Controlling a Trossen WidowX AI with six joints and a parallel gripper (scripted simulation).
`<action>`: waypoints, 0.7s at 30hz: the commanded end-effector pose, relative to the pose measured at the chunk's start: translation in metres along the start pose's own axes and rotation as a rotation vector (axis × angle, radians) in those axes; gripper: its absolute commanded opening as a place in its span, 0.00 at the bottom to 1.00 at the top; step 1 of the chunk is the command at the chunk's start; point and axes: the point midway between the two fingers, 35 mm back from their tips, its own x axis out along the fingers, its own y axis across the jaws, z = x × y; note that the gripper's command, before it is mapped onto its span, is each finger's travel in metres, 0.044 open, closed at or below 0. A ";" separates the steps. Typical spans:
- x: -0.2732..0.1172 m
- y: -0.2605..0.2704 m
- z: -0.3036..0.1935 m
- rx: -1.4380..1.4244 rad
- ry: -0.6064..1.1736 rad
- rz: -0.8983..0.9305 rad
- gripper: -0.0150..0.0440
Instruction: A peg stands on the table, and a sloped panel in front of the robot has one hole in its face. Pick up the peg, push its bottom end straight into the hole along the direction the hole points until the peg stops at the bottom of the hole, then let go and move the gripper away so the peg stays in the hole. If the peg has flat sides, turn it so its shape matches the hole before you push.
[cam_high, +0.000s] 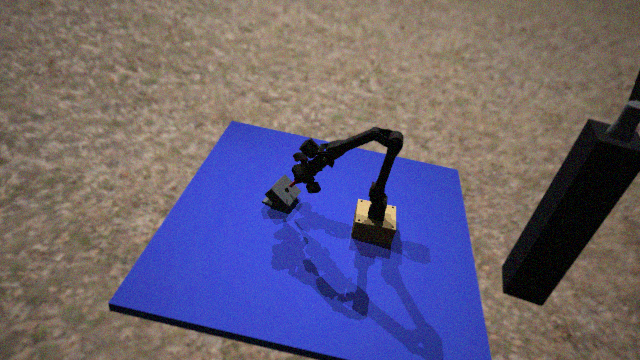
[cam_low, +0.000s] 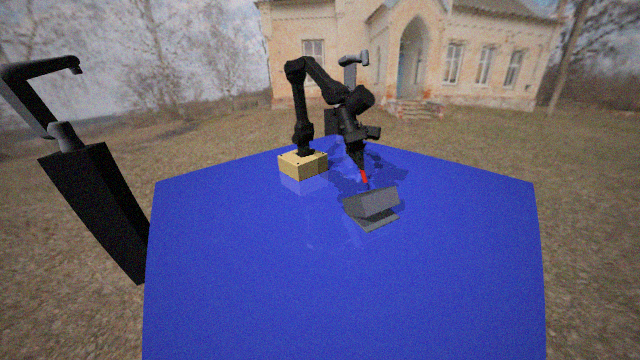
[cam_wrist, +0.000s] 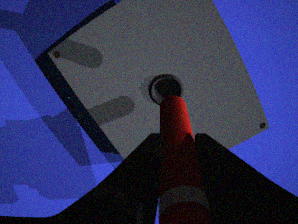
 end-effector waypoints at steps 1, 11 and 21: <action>0.002 0.002 -0.002 0.004 0.005 0.005 0.25; 0.013 0.001 -0.001 0.000 0.004 0.004 0.25; 0.024 0.002 -0.002 0.000 0.004 0.004 0.25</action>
